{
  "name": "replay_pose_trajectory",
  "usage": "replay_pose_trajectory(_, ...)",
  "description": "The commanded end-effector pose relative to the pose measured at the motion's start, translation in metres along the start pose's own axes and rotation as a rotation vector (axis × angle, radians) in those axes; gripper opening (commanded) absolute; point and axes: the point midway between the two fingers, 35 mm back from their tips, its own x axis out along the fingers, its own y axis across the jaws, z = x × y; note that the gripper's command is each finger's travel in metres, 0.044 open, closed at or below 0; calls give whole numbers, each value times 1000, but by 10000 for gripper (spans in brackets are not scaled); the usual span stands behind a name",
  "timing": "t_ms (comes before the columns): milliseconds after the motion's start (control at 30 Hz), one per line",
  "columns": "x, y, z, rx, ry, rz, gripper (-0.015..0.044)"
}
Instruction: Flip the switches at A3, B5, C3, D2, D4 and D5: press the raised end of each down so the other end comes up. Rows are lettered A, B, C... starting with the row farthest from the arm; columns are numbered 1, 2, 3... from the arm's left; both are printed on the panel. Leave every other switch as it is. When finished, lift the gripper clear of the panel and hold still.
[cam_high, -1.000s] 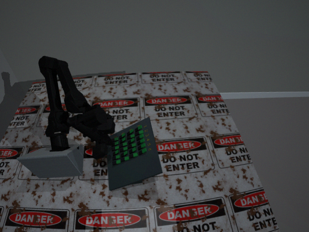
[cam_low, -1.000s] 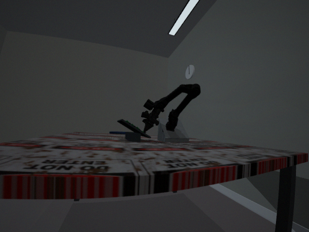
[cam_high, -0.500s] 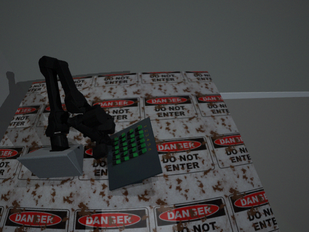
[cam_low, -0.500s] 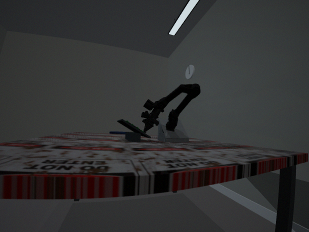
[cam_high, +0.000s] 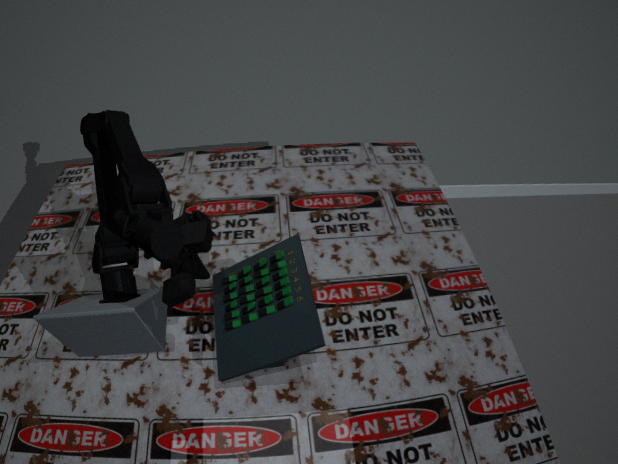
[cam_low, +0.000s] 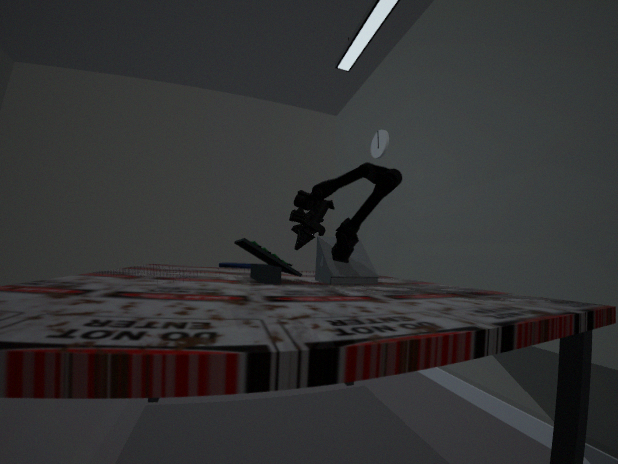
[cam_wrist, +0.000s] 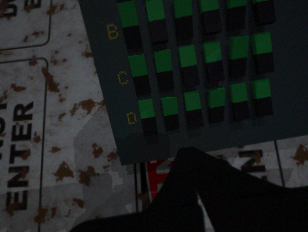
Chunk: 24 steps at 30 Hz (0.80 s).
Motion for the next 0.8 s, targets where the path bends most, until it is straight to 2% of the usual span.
replay_pose_trajectory(0,-5,-3,2,-3,3,3,0)
replay_pose_trajectory(200,-4,-42,18,-5,2,1,0)
replay_pose_trajectory(333,-3,-43,19,-5,3,0,0)
replay_pose_trajectory(500,30,-43,20,-6,26,2,0)
replay_pose_trajectory(767,40,-42,20,-6,26,3,0)
